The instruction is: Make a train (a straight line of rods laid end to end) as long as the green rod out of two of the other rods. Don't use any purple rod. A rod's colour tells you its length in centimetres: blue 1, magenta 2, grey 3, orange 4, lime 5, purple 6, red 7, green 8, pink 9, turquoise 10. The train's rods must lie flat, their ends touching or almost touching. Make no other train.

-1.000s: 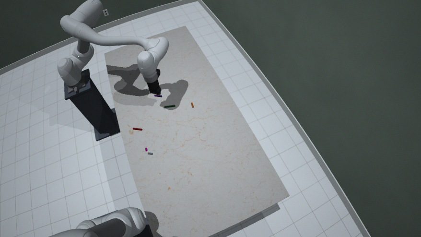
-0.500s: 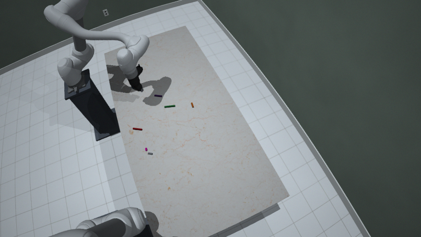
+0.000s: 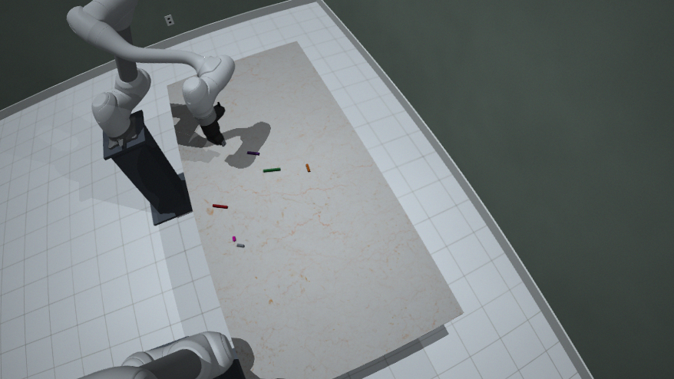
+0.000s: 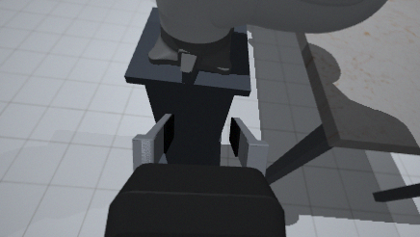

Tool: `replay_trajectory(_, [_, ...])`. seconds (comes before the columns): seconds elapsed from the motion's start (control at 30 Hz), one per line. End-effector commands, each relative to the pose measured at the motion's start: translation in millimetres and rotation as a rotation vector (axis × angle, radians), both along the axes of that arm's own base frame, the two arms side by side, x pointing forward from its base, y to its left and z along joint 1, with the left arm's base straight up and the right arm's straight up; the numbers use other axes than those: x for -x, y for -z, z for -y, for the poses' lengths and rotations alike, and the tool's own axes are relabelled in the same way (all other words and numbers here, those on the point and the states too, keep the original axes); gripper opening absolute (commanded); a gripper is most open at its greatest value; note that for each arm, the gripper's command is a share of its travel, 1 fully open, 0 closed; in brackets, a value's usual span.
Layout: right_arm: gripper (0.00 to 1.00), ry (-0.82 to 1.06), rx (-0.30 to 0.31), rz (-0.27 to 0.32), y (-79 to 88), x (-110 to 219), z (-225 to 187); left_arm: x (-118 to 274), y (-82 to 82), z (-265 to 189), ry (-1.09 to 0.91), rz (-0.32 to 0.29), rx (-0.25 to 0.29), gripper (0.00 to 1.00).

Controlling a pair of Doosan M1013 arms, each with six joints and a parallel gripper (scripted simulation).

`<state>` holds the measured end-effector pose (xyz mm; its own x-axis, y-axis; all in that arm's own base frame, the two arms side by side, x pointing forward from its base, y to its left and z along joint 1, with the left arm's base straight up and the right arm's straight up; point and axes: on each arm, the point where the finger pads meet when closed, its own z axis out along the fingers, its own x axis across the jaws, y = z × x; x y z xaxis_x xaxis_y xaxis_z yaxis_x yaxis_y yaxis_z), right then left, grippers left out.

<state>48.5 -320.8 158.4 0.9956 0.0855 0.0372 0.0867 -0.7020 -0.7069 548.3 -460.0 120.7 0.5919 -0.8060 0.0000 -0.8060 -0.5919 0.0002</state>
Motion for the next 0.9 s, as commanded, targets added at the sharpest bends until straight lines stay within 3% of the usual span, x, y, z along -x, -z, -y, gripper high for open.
replay_trajectory(0.0, [1.0, 0.0, 0.001, 0.0, -0.4, 0, 0, 0, 0.0, 0, 0.0, 0.001, 0.001, 0.24])
replay_trajectory(0.23, [1.0, 0.0, 0.001, 0.0, -0.4, 0, 0, 0, 8.9, 0, 0.0, 0.001, 0.001, 0.24])
replay_trajectory(0.67, [1.0, 0.0, 0.001, 0.0, -0.4, 0, 0, 0, 62.4, 0, 0.0, 0.001, 0.001, 0.24])
replay_trajectory(0.87, [1.0, 0.0, 0.001, 0.0, -0.4, 0, 0, 0, 76.0, 0, 0.0, 0.001, 0.001, 0.24])
